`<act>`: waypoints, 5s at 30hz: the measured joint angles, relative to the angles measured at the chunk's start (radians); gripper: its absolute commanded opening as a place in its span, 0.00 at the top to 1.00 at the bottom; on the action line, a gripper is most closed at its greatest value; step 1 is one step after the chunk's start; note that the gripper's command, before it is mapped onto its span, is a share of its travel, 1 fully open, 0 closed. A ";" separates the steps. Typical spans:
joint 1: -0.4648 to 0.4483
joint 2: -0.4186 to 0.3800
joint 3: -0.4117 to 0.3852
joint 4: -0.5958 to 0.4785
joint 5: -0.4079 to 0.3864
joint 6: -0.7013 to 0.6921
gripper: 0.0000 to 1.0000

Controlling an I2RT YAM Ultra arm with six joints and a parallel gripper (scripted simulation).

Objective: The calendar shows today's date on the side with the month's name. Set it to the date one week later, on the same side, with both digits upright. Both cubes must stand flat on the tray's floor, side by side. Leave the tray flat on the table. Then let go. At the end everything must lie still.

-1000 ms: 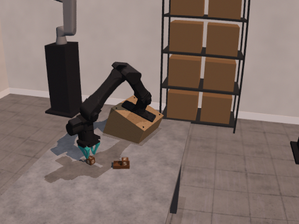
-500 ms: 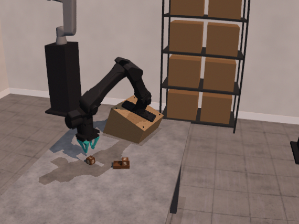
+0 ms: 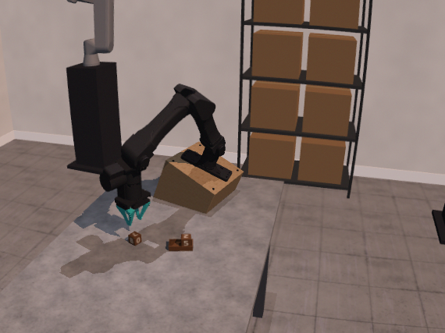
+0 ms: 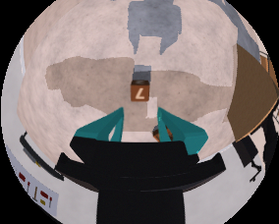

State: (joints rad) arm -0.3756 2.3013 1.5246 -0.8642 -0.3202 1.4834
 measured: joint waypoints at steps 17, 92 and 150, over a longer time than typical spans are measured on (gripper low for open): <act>0.116 -0.026 -0.002 0.003 0.245 0.121 0.53; 0.344 0.146 0.082 -0.029 0.682 0.375 0.53; 0.368 0.215 0.092 0.031 0.682 0.407 0.53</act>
State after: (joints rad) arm -0.0078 2.5164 1.6165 -0.8333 0.3618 1.8900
